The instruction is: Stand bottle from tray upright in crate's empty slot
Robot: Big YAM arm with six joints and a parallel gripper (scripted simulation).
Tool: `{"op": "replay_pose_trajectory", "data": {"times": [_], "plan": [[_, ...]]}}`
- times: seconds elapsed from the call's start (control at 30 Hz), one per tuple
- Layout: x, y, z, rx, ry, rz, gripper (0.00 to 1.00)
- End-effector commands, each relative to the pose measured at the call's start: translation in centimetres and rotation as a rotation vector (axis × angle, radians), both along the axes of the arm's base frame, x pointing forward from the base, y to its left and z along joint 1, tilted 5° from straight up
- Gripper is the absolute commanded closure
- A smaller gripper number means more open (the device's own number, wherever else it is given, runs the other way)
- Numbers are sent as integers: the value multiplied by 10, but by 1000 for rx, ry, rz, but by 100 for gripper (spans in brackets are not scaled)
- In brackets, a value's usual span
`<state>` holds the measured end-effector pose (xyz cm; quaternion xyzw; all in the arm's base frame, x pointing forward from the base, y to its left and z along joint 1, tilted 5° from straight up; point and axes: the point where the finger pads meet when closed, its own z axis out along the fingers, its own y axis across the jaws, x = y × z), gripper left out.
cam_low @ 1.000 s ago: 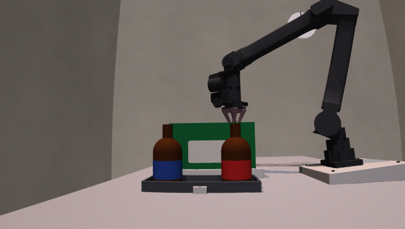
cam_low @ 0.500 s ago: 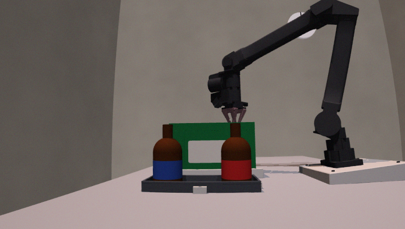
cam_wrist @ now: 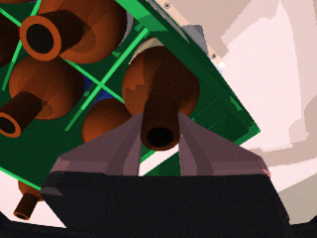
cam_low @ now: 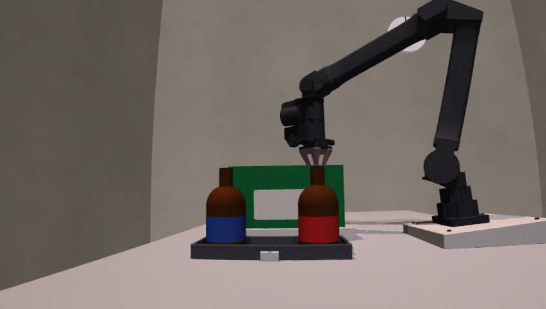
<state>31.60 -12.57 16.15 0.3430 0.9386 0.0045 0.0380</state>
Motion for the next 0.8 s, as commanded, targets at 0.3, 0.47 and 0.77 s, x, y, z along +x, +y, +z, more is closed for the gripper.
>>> {"op": "replay_pose_trajectory", "data": {"times": [0.3,0.47,0.77], "plan": [[7,2,1,-9,-29,-3,100],[7,2,-3,-7,-24,-3,100],[6,2,-4,-10,-31,-3,100]]}}
